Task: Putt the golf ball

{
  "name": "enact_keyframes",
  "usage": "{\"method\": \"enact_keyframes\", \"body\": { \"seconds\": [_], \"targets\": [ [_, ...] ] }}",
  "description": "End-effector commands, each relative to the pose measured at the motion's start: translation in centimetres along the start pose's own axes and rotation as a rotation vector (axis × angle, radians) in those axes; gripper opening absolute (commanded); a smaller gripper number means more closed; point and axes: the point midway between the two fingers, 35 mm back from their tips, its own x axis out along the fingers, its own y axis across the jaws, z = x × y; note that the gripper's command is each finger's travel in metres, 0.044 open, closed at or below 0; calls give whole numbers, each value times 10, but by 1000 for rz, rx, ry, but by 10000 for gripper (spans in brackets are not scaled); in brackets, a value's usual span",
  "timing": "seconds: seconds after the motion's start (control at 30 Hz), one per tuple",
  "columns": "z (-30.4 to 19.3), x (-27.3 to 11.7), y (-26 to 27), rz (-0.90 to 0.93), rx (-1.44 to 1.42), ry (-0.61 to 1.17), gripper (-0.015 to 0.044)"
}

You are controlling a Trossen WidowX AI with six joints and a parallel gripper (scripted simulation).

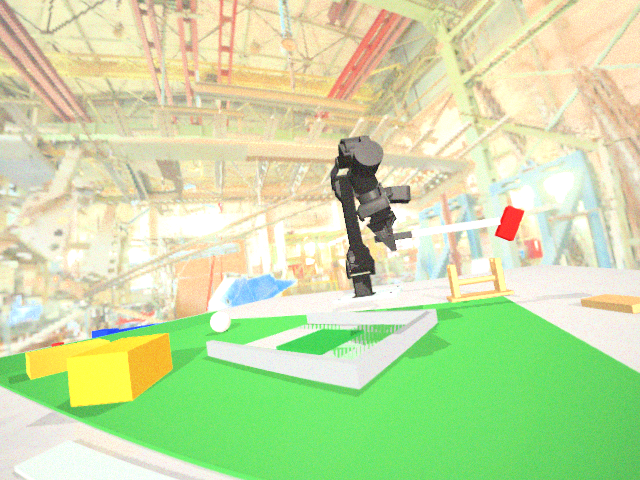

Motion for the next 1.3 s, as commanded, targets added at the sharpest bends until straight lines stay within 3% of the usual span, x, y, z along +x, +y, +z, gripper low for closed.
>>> {"method": "enact_keyframes", "body": {
  "seconds": [0.0, 0.63, 1.27],
  "targets": [
    [-20, -6, -8, -19, 109, 11, 0],
    [-116, -35, -23, -115, 567, 64, 0],
    [-207, -63, -2, -179, 1065, 117, 0]
  ]
}}
